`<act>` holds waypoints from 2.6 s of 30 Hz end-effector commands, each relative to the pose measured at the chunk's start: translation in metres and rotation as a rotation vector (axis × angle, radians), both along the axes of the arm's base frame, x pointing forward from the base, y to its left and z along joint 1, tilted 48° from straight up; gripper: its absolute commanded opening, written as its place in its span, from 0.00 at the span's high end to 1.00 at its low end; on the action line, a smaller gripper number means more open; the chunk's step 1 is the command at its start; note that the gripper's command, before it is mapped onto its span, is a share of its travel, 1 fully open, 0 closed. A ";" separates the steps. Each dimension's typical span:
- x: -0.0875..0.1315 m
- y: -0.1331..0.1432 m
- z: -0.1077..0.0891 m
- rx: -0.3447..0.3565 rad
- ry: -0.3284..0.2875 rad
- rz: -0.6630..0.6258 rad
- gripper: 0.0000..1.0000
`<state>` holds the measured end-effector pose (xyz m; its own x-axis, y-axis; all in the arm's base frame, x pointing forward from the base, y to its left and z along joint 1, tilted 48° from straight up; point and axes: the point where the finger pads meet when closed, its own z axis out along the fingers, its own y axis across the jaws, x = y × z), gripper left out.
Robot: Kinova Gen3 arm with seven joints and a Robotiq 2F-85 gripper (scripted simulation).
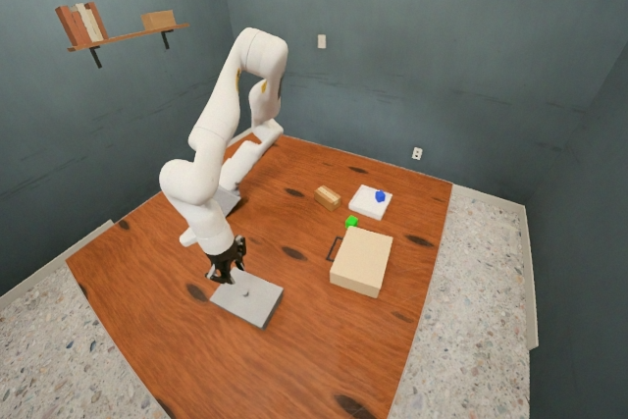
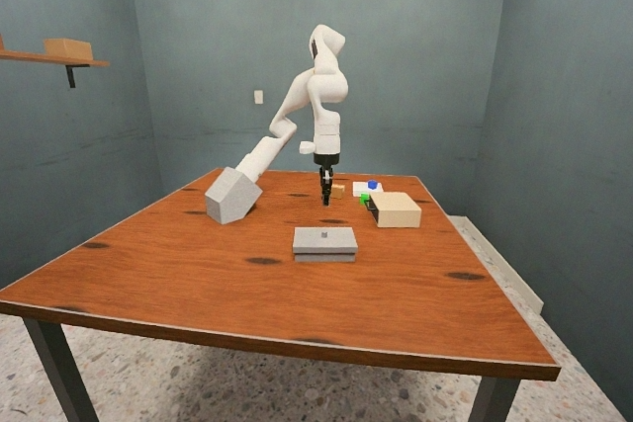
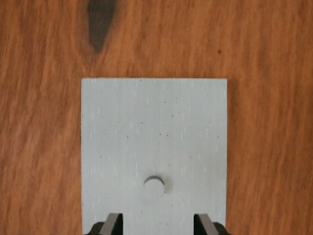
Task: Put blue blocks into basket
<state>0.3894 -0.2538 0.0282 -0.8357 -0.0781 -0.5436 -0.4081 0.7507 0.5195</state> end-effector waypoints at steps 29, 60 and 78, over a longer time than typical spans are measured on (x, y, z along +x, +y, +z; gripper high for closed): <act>0.024 0.043 -0.045 -0.003 -0.002 0.006 0.52; 0.029 0.051 -0.054 -0.004 -0.003 0.006 0.52; 0.030 0.049 -0.054 -0.005 -0.004 0.005 0.52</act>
<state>0.4177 -0.2044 -0.0261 -0.8355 -0.0839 -0.5430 -0.4118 0.7499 0.5178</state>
